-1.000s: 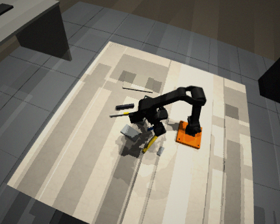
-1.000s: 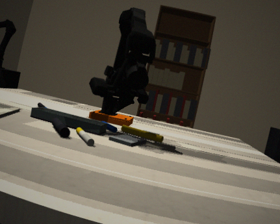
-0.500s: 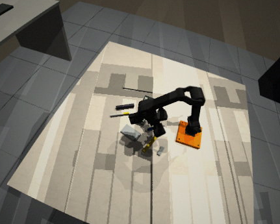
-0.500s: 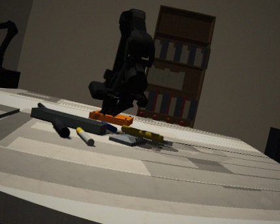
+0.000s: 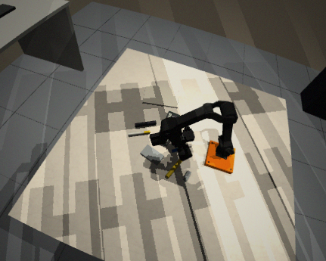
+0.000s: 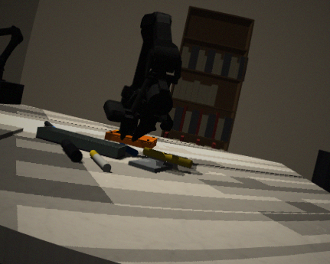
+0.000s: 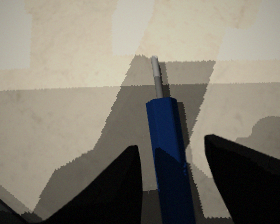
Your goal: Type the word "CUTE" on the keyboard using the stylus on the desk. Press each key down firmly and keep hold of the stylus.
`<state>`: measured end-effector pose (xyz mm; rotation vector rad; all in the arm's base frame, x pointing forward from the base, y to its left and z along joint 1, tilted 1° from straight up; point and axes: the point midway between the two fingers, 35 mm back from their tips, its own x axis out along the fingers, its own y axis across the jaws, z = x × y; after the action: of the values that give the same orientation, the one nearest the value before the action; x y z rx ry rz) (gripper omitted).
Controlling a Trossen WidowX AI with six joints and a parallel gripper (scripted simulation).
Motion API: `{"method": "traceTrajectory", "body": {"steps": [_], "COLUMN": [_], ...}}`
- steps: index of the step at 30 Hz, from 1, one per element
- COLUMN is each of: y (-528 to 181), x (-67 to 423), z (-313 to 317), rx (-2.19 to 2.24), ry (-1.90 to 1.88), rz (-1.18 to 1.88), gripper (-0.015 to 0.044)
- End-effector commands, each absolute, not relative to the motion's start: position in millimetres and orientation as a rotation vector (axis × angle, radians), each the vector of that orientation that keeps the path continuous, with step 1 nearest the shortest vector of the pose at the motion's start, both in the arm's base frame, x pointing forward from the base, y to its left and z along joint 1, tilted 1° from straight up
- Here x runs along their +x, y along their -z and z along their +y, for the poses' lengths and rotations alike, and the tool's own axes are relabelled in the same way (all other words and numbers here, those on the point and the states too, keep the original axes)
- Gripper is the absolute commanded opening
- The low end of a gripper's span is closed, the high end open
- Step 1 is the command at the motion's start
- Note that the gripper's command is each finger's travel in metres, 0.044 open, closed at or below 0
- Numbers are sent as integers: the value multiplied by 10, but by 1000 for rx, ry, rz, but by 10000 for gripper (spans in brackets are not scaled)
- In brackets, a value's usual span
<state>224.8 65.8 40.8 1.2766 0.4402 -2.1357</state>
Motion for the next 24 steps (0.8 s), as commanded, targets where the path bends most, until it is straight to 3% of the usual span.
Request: {"method": "traceTrajectory", "body": {"steps": [1, 24], "y": [-372, -183], "x": [2245, 2251], "z": [650, 648], "rx": [1275, 1275], "ry": [2136, 2136], "rz": [434, 434], "gripper": [150, 150]}}
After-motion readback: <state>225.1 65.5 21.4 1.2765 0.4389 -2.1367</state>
